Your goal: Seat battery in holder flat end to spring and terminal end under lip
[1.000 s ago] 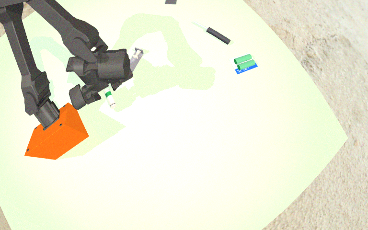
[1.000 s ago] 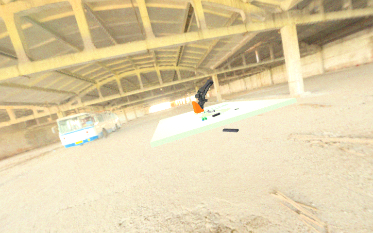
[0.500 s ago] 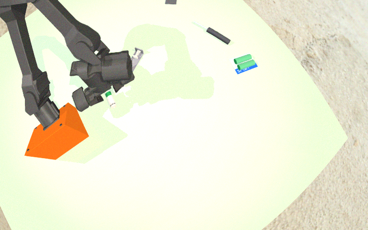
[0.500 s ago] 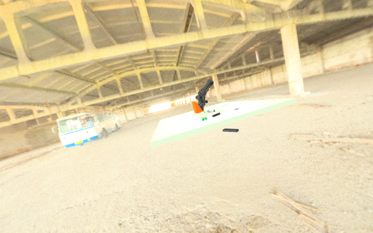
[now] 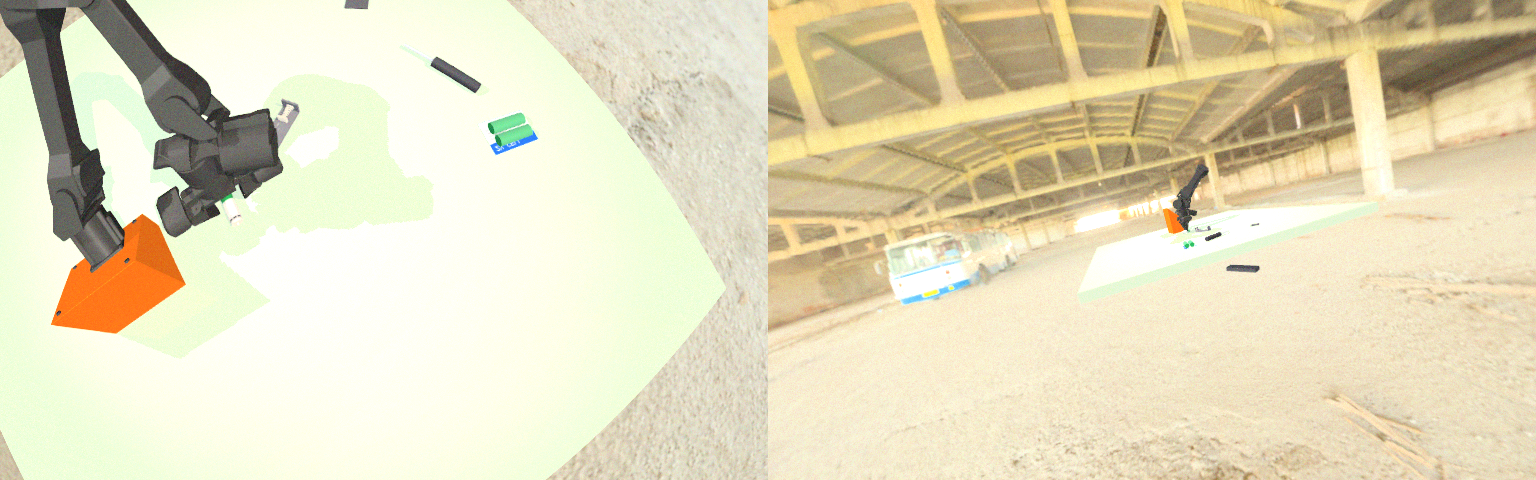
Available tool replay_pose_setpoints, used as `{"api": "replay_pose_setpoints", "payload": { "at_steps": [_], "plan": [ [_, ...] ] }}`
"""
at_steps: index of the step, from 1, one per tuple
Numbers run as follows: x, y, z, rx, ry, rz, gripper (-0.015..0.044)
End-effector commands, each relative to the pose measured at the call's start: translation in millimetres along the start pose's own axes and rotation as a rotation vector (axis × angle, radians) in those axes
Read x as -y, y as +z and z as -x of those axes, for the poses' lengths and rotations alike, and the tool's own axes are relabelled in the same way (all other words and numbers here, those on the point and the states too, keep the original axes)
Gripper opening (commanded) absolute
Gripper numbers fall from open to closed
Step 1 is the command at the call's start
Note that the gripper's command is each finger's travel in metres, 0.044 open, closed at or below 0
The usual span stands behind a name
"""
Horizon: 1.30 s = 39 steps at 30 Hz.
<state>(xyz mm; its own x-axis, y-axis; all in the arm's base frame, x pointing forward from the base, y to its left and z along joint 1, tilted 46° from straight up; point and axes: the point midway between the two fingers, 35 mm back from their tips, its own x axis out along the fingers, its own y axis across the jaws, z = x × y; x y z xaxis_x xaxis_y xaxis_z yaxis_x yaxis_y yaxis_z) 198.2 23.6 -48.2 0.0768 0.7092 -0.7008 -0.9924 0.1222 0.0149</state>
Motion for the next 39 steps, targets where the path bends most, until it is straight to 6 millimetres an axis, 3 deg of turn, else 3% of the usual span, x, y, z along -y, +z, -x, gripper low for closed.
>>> {"api": "replay_pose_setpoints", "payload": {
  "at_steps": [1,4,8,16,21,28,32,39],
  "plan": [
    [-3.4,0.3,-7.3,0.008,0.009,-0.013,0.0224],
    [-3.8,0.5,-9.4,0.009,0.009,-0.013,0.0224],
    [-3.8,0.5,-9.4,0.009,0.009,-0.013,0.0119],
    [-3.8,0.5,-9.4,0.009,0.009,-0.013,0.0065],
    [-1.6,-2.7,-5.9,-0.011,-0.003,-0.04,0.0062],
    [-2.4,-1.1,36.6,0.004,0.008,-0.015,0.0062],
    [-2.1,-0.3,41.3,0.006,0.009,-0.019,0.0062],
    [29.9,9.9,49.7,-0.006,0.008,-0.246,0.0062]
  ]
}}
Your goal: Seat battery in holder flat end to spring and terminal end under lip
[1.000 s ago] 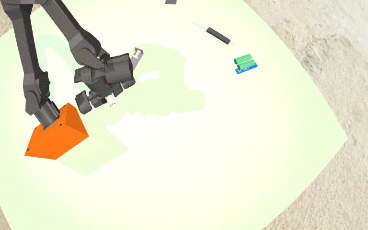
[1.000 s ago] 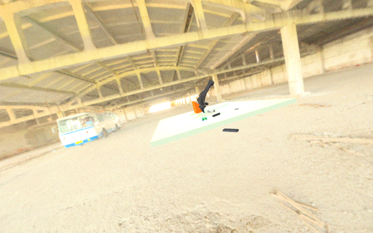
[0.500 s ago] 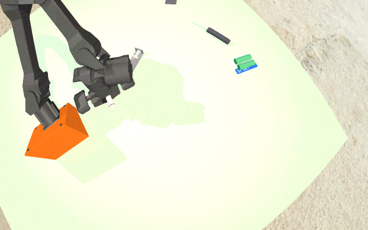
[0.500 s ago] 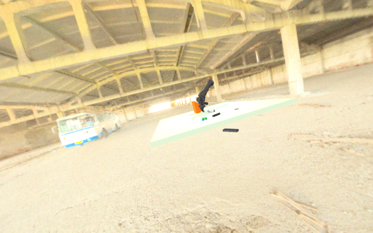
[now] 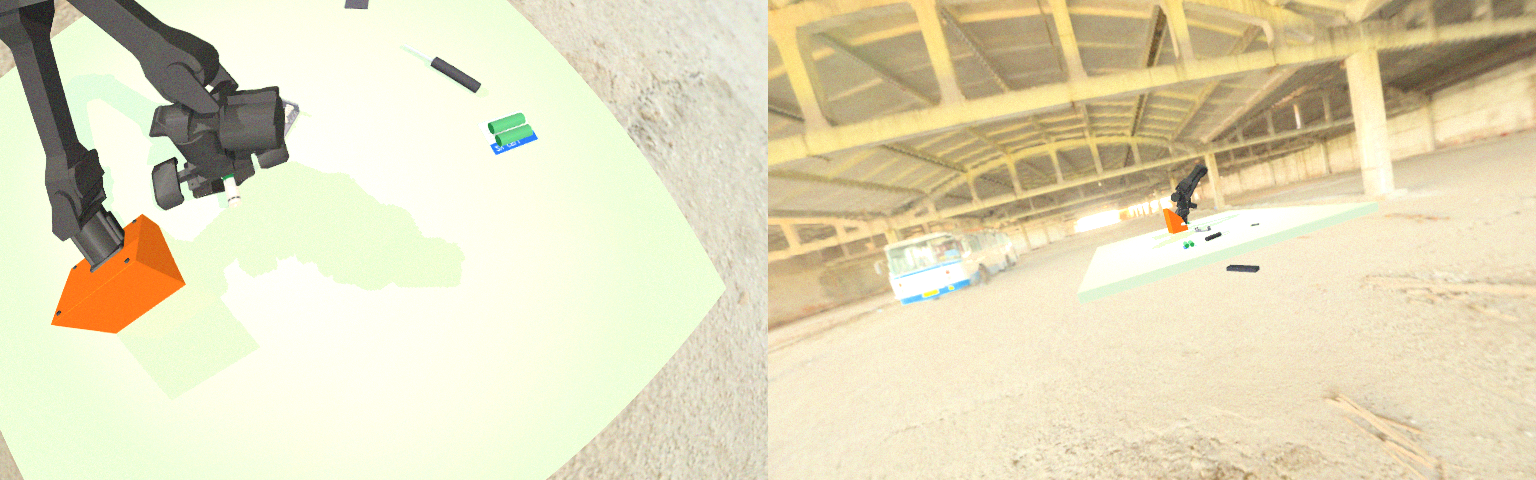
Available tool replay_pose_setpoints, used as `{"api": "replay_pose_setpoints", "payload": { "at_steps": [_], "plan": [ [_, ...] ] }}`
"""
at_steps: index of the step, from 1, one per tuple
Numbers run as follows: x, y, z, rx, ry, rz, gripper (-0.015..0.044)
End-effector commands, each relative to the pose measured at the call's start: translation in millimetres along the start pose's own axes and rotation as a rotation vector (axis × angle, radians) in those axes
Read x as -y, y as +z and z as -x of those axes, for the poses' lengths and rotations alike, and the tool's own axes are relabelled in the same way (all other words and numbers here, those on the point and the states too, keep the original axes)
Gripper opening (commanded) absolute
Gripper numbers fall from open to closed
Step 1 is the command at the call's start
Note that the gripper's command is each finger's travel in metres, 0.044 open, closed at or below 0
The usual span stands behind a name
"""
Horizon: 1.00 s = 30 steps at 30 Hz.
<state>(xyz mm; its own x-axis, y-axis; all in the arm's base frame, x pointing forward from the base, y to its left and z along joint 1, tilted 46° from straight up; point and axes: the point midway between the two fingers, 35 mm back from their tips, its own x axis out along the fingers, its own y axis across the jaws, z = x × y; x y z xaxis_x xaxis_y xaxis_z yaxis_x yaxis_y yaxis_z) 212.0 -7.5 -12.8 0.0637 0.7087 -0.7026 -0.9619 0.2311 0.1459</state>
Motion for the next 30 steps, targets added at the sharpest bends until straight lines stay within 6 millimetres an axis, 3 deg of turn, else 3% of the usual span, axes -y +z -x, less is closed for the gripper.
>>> {"api": "replay_pose_setpoints", "payload": {
  "at_steps": [1,20,27,30],
  "plan": [
    [16.5,10.0,5.4,-0.002,-0.005,-0.11,0.0062],
    [82.5,83.2,23.6,0.004,-0.019,-0.758,0.0062],
    [83.2,85.8,23.1,-0.001,-0.021,-0.782,0.0062],
    [82.3,84.8,13.5,-0.057,0.004,-0.782,0.0062]
  ]
}}
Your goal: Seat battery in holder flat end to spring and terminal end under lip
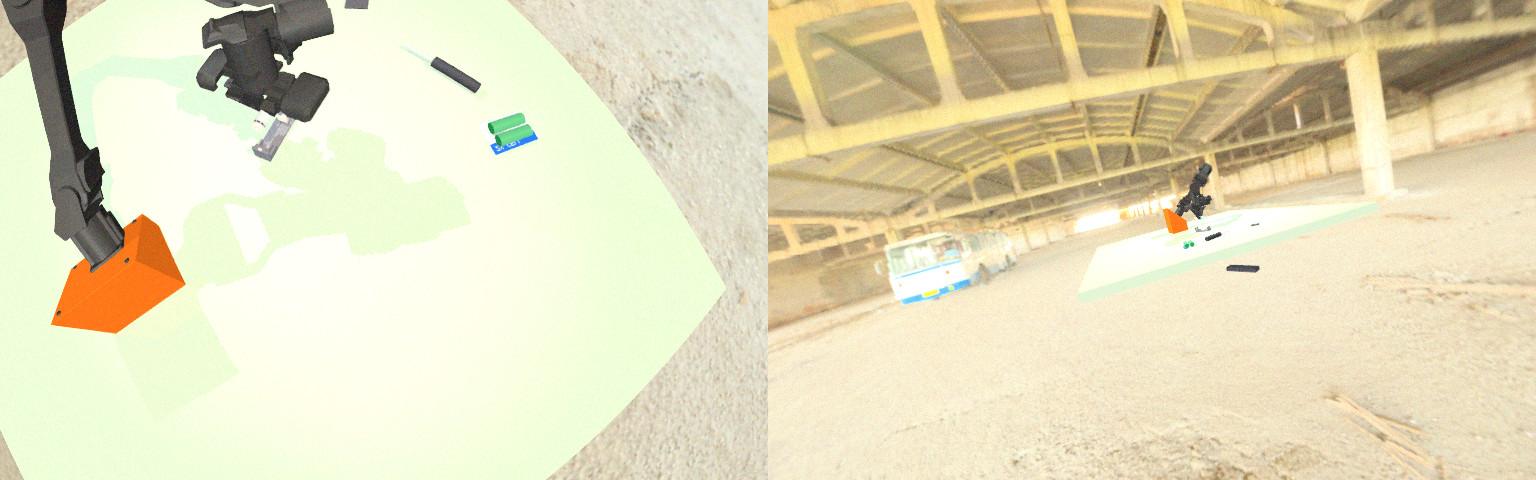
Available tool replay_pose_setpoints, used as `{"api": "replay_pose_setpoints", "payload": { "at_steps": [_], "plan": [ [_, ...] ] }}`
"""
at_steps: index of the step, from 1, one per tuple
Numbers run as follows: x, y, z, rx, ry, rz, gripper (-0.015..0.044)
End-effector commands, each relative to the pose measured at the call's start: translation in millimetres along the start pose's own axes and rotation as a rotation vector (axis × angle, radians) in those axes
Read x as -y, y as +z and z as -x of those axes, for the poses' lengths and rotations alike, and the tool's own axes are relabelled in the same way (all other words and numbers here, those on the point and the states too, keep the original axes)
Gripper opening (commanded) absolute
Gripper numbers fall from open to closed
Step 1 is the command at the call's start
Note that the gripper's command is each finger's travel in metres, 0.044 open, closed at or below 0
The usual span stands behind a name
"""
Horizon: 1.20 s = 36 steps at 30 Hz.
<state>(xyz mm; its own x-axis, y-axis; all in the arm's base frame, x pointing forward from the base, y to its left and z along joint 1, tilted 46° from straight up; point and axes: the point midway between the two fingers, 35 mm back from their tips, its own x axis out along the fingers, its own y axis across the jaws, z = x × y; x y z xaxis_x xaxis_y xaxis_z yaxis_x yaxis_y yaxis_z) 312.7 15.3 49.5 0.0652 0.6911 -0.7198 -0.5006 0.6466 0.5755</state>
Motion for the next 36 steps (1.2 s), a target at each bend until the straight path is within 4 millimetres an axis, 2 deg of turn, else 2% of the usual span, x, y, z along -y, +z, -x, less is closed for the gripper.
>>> {"api": "replay_pose_setpoints", "payload": {
  "at_steps": [1,9,36],
  "plan": [
    [-0.1,-1.0,-11.8,-0.068,0.005,-0.007,0.0062],
    [-1.5,-5.6,-38.0,-0.234,0.0,0.013,0.0062],
    [-1.7,1.9,-48.8,-0.405,0.006,0.016,0.0062]
  ]
}}
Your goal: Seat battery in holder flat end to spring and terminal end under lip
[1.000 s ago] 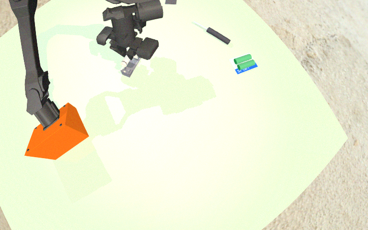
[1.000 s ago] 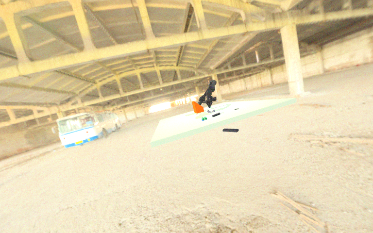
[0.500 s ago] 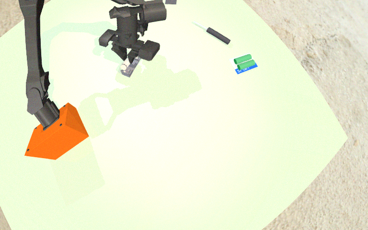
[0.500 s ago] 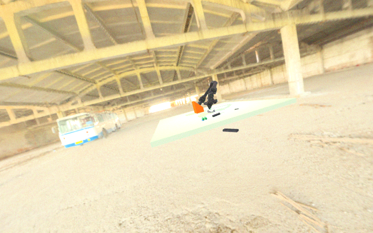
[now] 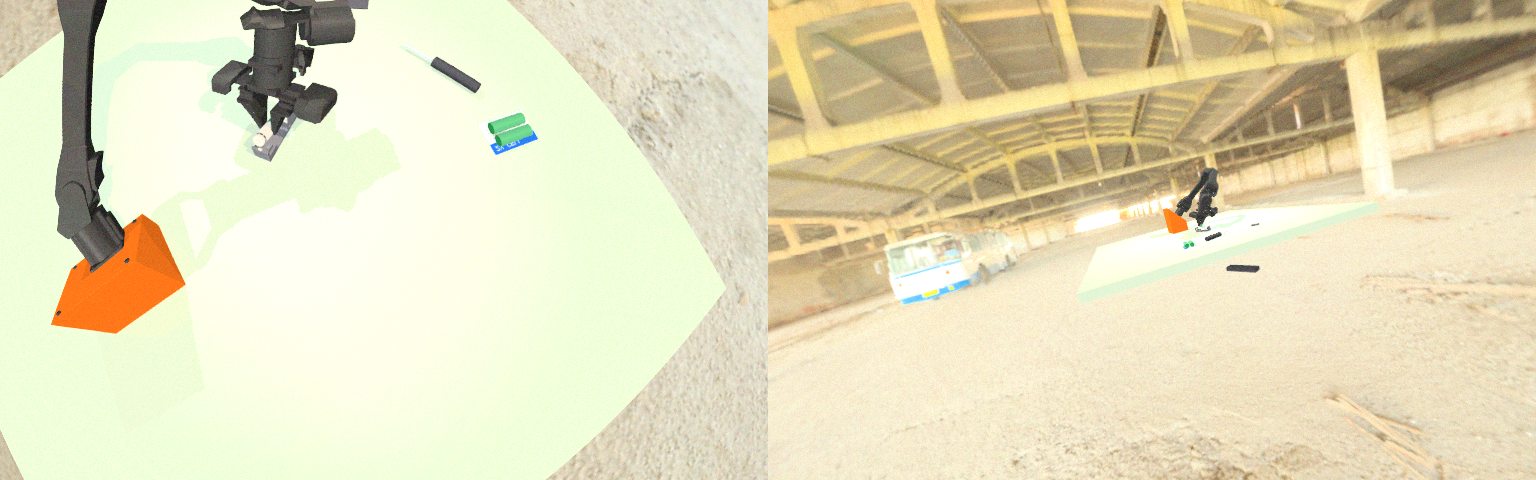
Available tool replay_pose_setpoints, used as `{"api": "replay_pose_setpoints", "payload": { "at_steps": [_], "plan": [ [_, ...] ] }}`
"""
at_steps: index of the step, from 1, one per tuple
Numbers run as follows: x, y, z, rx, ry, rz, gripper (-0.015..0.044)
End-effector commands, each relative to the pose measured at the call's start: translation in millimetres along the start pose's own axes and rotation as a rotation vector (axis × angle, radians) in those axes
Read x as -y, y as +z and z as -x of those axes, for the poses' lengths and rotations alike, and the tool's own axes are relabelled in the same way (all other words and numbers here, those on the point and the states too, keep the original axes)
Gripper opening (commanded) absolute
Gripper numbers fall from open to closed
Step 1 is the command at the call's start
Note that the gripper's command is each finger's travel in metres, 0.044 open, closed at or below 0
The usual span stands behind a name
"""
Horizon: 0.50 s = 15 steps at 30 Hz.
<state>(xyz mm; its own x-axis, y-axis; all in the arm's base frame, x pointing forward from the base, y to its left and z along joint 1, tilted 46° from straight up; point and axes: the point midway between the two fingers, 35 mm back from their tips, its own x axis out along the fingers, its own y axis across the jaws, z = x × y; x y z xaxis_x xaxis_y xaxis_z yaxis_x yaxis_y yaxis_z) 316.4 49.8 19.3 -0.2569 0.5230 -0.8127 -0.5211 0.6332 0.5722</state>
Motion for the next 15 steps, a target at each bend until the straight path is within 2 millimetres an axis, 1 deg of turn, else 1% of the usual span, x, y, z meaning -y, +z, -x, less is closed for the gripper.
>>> {"api": "replay_pose_setpoints", "payload": {
  "at_steps": [1,11,15],
  "plan": [
    [1.3,0.9,-3.5,-0.035,0.004,-0.008,0.0062],
    [0.6,5.4,-7.2,-0.113,0.003,-0.003,0.0062],
    [0.6,6.2,-7.3,-0.118,0.003,-0.003,0.0062]
  ]
}}
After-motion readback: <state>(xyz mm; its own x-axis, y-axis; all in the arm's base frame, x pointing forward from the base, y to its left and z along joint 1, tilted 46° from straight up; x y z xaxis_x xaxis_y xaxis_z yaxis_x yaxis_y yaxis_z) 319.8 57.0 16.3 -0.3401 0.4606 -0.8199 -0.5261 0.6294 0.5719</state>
